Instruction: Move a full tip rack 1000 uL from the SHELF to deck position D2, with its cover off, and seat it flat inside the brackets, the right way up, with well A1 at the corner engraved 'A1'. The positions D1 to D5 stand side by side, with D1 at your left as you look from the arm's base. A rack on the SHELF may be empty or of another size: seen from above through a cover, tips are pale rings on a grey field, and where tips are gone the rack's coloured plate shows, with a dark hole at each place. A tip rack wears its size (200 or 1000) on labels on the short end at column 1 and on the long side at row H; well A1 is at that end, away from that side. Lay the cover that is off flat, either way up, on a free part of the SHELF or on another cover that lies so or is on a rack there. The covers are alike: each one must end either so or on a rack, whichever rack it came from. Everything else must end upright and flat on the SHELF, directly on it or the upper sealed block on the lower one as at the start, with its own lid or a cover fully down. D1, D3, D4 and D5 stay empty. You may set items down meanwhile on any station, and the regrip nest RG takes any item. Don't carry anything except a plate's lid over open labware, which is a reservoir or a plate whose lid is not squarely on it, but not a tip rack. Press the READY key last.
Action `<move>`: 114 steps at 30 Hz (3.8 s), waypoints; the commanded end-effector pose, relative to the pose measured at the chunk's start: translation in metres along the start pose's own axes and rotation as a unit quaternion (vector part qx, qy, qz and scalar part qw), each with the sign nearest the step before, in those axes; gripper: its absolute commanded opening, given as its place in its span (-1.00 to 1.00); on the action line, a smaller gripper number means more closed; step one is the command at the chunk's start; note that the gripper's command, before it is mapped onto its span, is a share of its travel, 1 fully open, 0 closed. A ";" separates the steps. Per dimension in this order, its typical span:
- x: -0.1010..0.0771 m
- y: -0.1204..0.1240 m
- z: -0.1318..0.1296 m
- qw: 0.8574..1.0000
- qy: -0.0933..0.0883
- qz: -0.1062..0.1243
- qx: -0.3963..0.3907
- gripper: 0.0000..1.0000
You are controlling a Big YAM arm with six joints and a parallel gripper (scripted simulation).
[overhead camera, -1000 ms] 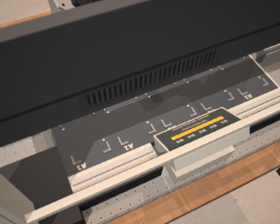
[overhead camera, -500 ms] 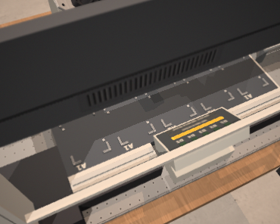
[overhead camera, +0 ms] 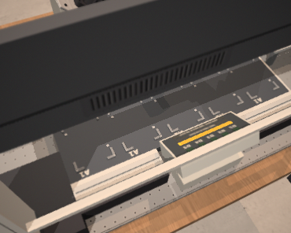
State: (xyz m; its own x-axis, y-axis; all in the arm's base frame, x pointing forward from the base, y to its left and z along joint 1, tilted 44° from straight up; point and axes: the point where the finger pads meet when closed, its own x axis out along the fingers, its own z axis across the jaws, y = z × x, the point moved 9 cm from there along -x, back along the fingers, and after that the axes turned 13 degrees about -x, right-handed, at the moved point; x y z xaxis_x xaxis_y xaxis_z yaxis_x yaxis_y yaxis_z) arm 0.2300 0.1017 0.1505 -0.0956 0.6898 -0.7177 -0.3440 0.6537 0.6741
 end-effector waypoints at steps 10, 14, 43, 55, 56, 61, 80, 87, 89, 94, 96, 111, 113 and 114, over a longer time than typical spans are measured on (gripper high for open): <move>-0.032 0.003 0.015 1.000 -0.018 -0.005 -0.012 -1.00; -0.040 0.004 0.015 1.000 -0.021 -0.006 -0.015 -1.00; -0.083 0.003 0.014 1.000 -0.018 -0.010 -0.014 -1.00; -0.100 0.002 0.013 1.000 -0.017 -0.011 -0.013 -1.00; -0.101 0.002 0.013 1.000 -0.017 -0.011 -0.013 -1.00; -0.110 0.002 0.013 1.000 -0.016 -0.011 -0.012 -1.00; -0.138 0.000 0.013 1.000 -0.013 -0.011 -0.010 -1.00; -0.147 0.001 0.012 1.000 -0.014 -0.012 -0.012 -1.00; -0.150 0.000 0.012 1.000 -0.013 -0.011 -0.010 -1.00; -0.158 0.000 0.012 1.000 -0.013 -0.012 -0.010 -1.00; -0.162 0.000 0.012 1.000 -0.013 -0.012 -0.010 -1.00; -0.184 0.000 0.011 1.000 -0.013 -0.013 -0.010 -1.00; -0.187 0.000 0.010 1.000 -0.012 -0.013 -0.010 -1.00; -0.189 0.000 0.011 1.000 -0.012 -0.012 -0.009 -1.00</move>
State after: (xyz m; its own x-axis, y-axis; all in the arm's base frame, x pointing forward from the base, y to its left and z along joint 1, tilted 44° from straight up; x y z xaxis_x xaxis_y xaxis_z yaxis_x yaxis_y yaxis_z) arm 0.2478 -0.0141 0.2695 -0.1000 0.6877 -0.7190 -0.3348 0.6573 0.6752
